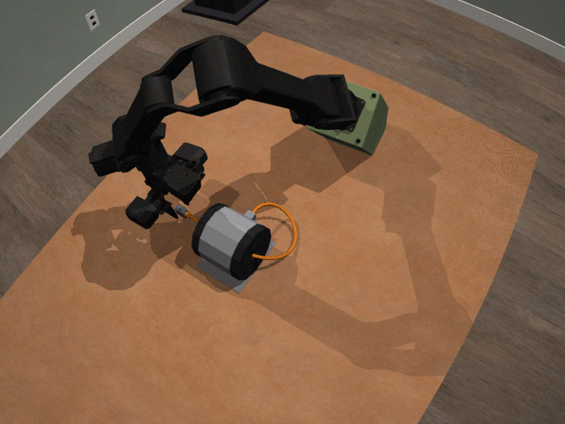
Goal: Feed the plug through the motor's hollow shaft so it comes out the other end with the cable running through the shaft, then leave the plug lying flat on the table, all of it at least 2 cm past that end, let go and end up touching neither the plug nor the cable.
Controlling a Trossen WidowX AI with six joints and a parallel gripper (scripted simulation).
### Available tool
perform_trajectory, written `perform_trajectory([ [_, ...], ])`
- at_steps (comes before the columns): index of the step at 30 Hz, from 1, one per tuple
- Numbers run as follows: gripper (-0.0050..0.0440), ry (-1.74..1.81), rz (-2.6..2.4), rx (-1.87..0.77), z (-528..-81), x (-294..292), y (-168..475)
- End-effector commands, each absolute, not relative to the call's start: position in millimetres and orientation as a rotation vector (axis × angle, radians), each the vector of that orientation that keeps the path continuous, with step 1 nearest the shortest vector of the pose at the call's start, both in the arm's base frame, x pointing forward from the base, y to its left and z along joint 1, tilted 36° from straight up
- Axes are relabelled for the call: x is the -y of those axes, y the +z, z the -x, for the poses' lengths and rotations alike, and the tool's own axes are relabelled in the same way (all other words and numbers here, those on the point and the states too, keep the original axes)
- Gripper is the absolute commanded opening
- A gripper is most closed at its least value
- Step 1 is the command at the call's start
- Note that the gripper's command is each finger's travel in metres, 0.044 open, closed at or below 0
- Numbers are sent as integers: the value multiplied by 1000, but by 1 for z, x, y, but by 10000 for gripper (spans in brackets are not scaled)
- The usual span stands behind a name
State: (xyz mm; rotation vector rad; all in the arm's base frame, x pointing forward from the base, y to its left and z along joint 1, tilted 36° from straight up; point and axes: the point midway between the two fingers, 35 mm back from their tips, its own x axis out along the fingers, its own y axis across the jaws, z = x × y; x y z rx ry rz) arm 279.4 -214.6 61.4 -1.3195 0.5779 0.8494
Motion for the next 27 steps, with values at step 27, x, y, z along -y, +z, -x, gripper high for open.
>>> perform_trajectory([
  [27,0,853,1316,-577,-265,229,50],
])
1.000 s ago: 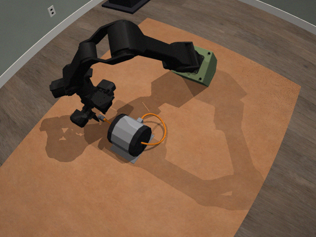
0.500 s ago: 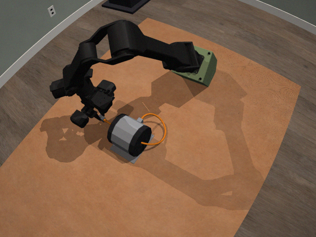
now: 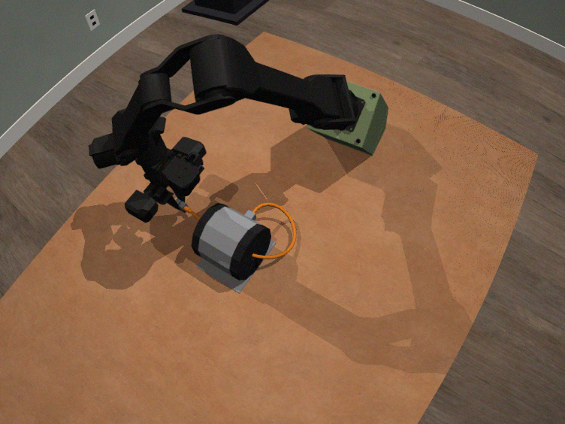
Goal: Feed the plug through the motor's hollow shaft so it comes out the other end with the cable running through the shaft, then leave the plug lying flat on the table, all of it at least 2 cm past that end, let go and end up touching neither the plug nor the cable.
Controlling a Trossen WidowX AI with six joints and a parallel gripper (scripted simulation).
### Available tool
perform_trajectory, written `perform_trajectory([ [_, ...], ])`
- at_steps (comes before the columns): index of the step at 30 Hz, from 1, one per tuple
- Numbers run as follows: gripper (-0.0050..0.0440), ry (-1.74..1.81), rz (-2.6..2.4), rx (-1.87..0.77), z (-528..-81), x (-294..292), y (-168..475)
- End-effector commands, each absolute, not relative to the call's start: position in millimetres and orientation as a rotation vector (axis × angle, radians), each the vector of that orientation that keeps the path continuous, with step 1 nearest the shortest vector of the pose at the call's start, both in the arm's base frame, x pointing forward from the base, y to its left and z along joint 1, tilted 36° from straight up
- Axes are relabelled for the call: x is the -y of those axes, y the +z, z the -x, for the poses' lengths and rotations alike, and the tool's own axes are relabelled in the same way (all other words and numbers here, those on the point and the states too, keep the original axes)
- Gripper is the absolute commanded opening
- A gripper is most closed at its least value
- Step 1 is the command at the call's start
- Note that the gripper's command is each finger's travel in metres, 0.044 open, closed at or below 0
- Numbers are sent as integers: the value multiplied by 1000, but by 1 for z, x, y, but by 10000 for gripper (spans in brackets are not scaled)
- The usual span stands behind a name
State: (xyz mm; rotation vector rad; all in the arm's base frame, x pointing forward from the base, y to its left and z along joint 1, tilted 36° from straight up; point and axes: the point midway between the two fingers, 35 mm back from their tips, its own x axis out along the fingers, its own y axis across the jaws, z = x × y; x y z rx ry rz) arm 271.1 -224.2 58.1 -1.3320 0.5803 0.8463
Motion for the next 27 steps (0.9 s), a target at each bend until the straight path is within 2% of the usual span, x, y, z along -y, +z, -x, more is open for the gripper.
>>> perform_trajectory([
  [1,0,853,1316,-577,-263,231,48],
  [23,0,853,1314,-575,-257,240,43],
  [27,96,850,1323,-580,-256,241,45],
])
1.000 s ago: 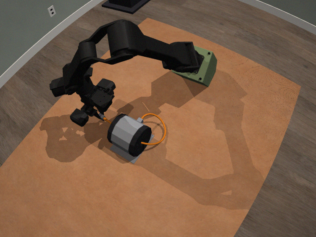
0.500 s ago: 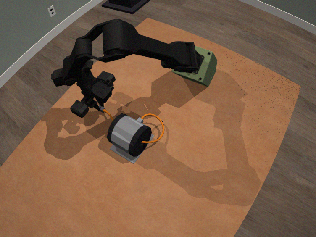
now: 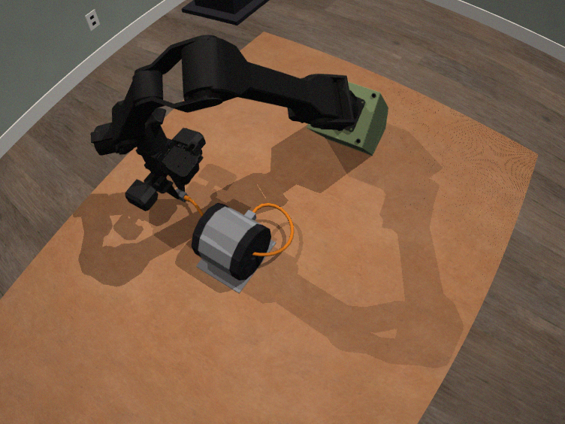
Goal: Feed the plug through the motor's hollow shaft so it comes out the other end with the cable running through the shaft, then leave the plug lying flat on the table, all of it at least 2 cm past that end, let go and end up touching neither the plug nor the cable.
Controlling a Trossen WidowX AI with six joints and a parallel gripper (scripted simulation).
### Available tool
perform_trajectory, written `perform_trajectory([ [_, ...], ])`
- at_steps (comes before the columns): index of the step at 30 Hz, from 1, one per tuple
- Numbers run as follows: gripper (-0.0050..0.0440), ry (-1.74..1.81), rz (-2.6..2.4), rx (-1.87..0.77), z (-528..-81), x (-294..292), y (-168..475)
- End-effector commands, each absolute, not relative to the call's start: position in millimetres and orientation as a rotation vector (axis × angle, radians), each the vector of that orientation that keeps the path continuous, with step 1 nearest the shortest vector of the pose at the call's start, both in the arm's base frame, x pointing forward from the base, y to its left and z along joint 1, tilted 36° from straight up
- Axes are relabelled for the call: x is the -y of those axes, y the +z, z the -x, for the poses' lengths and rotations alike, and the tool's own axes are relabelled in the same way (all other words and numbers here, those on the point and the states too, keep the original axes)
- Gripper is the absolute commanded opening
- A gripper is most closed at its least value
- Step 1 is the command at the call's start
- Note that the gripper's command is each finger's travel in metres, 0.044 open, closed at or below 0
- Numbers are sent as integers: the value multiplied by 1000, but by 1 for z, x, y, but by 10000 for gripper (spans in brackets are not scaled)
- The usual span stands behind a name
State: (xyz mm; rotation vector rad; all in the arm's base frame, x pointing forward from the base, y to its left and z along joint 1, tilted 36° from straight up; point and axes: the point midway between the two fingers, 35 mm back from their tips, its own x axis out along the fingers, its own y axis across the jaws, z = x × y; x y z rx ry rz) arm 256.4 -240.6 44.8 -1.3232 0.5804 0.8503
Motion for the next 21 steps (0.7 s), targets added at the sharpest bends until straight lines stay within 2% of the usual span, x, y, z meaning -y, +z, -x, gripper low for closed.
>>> perform_trajectory([
  [1,120,850,1323,-580,-256,241,45],
  [3,160,850,1323,-580,-256,241,45],
  [21,160,853,1314,-575,-264,235,41],
])
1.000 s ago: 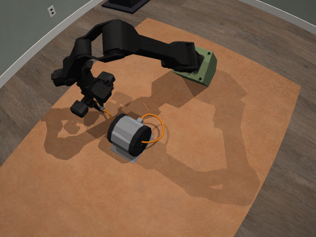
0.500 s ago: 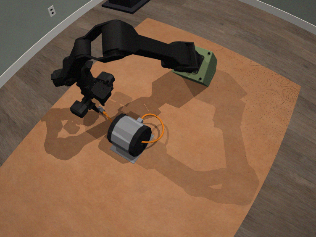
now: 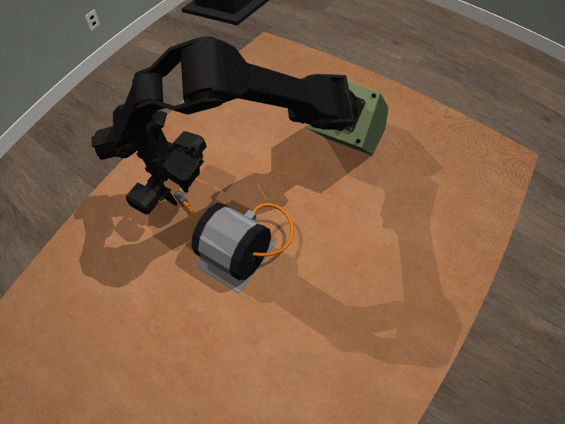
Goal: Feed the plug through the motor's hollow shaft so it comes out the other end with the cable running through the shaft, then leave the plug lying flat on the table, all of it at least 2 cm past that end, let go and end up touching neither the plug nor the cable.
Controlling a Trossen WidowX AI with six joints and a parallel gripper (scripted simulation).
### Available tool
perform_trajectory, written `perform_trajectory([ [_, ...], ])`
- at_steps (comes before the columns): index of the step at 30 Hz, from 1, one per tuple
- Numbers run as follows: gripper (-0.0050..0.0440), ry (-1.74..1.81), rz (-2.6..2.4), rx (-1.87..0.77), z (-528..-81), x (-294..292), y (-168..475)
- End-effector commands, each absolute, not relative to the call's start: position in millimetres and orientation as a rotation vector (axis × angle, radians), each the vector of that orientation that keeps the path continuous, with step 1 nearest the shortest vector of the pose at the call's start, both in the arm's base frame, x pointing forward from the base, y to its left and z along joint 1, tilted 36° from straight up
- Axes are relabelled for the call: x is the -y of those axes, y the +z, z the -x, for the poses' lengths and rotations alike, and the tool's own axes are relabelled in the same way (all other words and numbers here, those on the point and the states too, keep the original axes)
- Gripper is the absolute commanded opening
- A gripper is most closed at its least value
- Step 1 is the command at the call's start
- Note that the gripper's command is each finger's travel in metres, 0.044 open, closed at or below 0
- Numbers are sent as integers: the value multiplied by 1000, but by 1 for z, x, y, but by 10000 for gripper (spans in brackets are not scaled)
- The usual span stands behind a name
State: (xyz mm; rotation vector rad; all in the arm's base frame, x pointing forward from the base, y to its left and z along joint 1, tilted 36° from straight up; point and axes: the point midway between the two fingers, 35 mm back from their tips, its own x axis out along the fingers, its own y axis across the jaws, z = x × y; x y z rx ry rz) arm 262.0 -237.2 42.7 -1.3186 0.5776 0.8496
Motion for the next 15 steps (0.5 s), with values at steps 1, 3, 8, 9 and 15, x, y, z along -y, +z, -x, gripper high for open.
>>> perform_trajectory([
  [1,160,853,1314,-575,-264,235,41],
  [3,147,850,1318,-577,-262,237,43],
  [8,120,850,1318,-577,-262,237,43],
  [9,120,850,1318,-577,-262,237,43],
  [15,80,850,1318,-577,-262,237,43],
])
